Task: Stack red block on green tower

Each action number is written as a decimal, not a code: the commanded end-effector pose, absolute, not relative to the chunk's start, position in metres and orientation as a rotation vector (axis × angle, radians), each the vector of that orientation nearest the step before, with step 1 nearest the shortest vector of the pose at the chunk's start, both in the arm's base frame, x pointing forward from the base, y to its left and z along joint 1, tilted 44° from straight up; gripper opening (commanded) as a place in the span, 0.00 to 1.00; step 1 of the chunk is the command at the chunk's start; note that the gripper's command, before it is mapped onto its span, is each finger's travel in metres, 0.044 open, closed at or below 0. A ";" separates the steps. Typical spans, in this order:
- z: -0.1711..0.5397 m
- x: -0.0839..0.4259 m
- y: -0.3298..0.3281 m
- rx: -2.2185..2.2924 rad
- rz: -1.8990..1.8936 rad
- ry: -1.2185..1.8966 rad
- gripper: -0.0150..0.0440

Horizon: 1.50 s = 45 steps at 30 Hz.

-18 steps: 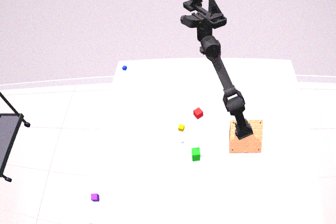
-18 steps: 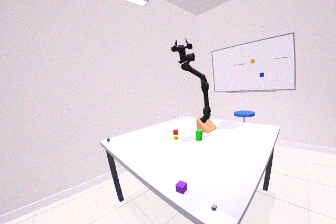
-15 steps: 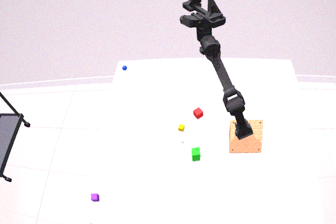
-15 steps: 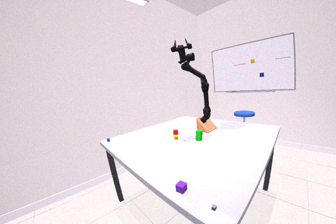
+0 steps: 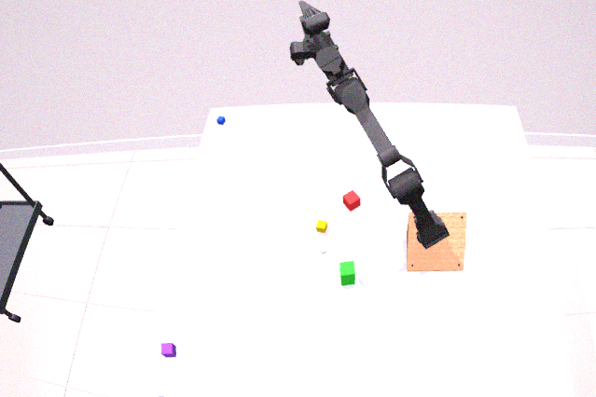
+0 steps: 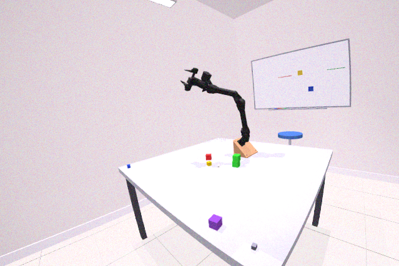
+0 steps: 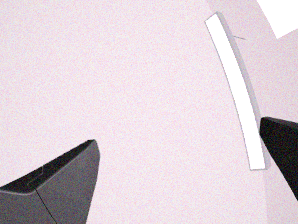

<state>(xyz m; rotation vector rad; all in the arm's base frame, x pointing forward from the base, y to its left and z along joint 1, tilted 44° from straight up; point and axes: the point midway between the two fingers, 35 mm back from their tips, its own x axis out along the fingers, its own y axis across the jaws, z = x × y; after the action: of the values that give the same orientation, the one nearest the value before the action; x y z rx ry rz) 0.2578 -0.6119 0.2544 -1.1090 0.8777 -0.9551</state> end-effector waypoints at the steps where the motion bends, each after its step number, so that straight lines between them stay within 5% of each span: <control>1: 0.183 0.282 -0.590 -1.027 -0.704 0.975 1.00; 14: -0.030 0.304 -0.402 -0.551 0.214 1.163 1.00; 26: -0.074 0.238 -0.191 0.100 0.886 1.167 1.00; 45: -0.110 0.239 -0.138 0.141 0.915 1.162 1.00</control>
<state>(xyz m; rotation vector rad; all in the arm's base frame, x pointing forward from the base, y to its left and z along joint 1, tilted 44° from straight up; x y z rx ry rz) 0.2400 -0.1472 -0.1017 0.1312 1.1626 0.9171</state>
